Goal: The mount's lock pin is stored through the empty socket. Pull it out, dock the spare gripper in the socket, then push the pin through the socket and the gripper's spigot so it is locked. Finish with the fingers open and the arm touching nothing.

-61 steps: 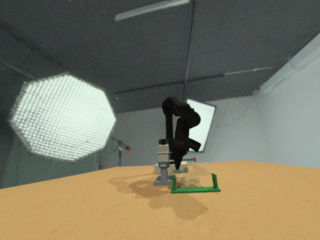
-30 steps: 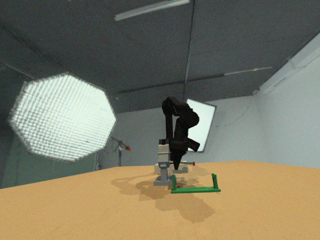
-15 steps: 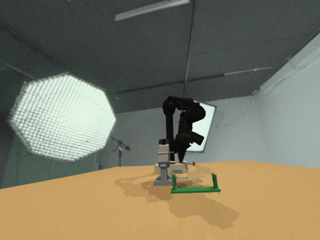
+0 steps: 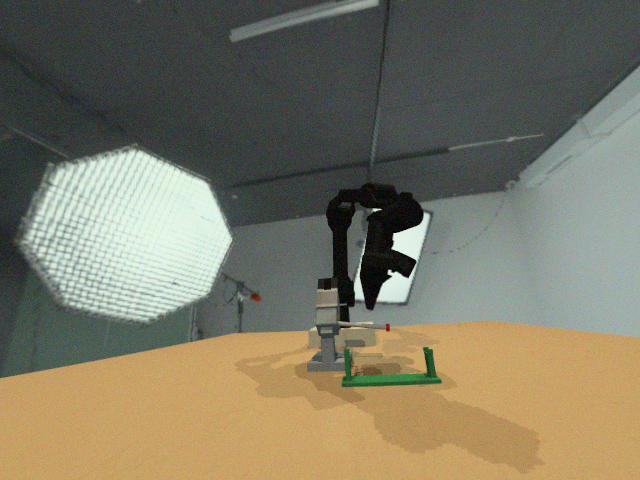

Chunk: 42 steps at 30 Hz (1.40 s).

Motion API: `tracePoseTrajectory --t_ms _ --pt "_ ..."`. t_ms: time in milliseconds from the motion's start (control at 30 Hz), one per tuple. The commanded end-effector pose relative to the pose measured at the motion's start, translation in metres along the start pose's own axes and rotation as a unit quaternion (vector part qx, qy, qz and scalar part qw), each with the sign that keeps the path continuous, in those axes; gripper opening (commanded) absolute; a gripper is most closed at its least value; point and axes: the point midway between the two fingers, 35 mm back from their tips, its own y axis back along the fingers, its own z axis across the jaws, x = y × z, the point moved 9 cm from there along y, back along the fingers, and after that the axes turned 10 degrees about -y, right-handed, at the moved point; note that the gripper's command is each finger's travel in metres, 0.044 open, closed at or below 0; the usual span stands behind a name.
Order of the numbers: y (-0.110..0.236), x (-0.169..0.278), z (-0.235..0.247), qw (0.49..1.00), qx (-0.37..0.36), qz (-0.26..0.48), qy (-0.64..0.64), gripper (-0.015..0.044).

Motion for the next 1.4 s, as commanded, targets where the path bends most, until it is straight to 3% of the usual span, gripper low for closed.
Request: tracePoseTrajectory --t_ms 0,300,600,1367 --pt "0.01 -0.004 0.001 1.0 0.0 -0.001 0.0 0.02" --pt "0.029 -0.012 0.003 1.0 -0.002 0.003 0.003 0.02" --pt "0.022 -0.008 0.003 1.0 -0.002 0.004 0.004 0.0436" --pt "0.022 -0.008 0.003 1.0 -0.002 0.004 0.004 0.044"
